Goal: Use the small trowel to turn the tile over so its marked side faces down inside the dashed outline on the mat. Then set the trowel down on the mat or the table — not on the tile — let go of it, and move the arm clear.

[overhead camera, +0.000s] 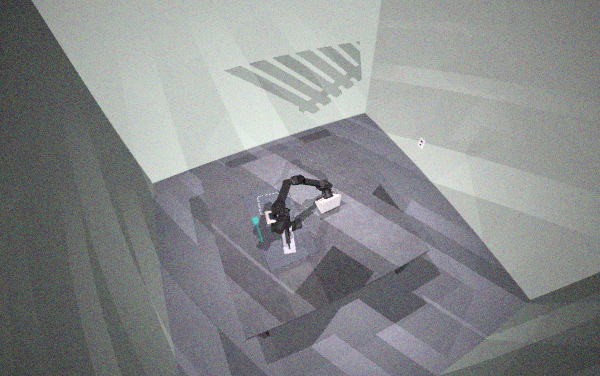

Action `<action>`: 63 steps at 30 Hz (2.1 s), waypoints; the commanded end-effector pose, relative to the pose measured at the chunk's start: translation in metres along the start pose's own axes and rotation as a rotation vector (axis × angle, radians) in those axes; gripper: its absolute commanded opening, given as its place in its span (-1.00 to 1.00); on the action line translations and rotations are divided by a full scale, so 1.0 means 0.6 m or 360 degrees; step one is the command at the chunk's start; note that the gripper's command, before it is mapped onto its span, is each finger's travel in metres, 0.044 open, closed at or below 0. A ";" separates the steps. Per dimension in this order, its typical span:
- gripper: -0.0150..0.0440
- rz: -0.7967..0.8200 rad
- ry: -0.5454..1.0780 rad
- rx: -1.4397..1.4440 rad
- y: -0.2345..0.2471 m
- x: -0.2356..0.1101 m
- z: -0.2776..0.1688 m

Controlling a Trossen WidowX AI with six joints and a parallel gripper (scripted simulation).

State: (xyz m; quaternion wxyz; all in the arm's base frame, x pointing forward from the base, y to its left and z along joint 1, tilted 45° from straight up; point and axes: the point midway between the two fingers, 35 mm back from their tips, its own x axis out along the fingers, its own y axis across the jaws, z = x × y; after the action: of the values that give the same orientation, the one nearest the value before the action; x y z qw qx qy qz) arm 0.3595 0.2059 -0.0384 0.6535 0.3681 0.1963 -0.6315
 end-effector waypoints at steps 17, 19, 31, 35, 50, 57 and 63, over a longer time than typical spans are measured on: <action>0.42 -0.0001 -0.0013 -0.0007 0.003 0.060 0.000; 0.42 -0.0001 -0.0013 -0.0007 0.003 0.064 0.000; -0.05 -0.0001 -0.0013 -0.0007 0.003 0.064 0.000; -0.05 -0.0001 -0.0013 -0.0007 0.003 0.064 0.000; -0.05 -0.0002 -0.0013 -0.0075 0.003 0.064 0.000; -0.05 -0.0003 -0.0013 -0.0402 0.003 0.064 0.000; -0.05 -0.0004 -0.0012 -0.0682 0.003 0.064 0.000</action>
State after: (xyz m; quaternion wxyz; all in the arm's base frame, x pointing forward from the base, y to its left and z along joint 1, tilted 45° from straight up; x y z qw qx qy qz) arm 0.3662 0.1809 -0.0654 0.7032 0.2604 0.2918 -0.5938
